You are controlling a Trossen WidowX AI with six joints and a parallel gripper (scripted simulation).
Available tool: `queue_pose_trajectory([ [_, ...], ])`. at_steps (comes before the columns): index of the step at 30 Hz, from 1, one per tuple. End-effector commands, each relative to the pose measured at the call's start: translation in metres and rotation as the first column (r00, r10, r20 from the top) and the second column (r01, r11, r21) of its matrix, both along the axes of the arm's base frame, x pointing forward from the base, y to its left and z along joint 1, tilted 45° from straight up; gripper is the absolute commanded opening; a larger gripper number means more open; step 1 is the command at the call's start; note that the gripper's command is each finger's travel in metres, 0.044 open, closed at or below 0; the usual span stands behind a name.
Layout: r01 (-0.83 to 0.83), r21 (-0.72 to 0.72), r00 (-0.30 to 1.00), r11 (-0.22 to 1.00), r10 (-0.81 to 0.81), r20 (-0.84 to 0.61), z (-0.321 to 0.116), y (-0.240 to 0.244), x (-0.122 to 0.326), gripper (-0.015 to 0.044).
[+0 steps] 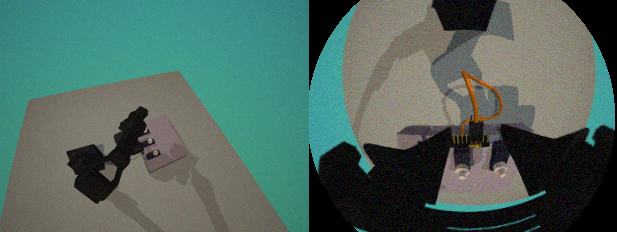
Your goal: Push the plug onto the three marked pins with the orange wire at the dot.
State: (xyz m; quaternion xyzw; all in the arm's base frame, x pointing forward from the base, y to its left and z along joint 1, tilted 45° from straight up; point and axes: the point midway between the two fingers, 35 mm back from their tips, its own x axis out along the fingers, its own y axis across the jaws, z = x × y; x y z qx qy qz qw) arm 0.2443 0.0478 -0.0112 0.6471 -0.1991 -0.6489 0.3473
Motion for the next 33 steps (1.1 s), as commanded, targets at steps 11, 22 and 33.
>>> queue_pose_trajectory([
  [11,-0.006,0.020,1.000,1.000,0.006,0.028,0.0303,0.0309,-0.0001,0.0440],
  [22,-0.006,0.020,1.000,1.000,0.006,0.028,0.0303,0.0309,-0.0001,0.0440],
  [33,-0.006,0.020,1.000,1.000,0.006,0.028,0.0303,0.0309,-0.0001,0.0440],
])
